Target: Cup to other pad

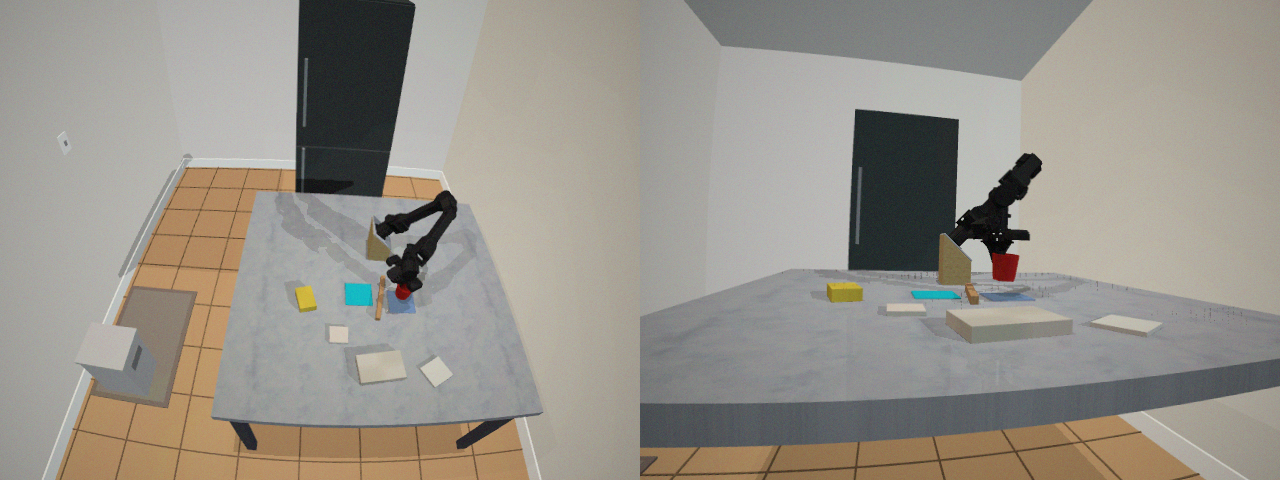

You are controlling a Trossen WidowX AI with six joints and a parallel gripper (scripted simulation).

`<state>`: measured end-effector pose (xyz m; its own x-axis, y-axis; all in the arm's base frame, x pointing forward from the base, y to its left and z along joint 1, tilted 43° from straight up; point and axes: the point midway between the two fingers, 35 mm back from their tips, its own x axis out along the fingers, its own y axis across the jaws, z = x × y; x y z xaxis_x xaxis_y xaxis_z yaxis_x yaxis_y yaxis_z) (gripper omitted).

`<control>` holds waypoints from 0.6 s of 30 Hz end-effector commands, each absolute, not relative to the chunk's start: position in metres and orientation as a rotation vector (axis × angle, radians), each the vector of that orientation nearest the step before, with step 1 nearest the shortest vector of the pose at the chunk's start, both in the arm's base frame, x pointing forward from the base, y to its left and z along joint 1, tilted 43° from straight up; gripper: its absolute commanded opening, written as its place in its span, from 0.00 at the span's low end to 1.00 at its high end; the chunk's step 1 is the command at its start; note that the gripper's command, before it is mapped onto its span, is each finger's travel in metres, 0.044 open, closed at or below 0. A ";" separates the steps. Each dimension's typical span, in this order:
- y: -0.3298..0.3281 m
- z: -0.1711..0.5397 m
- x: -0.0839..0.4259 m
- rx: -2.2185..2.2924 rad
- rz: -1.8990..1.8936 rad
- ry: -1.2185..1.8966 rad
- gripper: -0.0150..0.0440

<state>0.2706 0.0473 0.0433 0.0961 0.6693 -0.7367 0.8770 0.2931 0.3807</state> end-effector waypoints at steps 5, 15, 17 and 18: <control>0.047 0.043 0.271 1.441 -0.283 1.634 0.25; 0.036 0.033 0.268 1.440 -0.281 1.633 0.25; 0.032 0.030 0.268 1.440 -0.281 1.633 0.25; 0.031 0.029 0.267 1.439 -0.280 1.632 0.25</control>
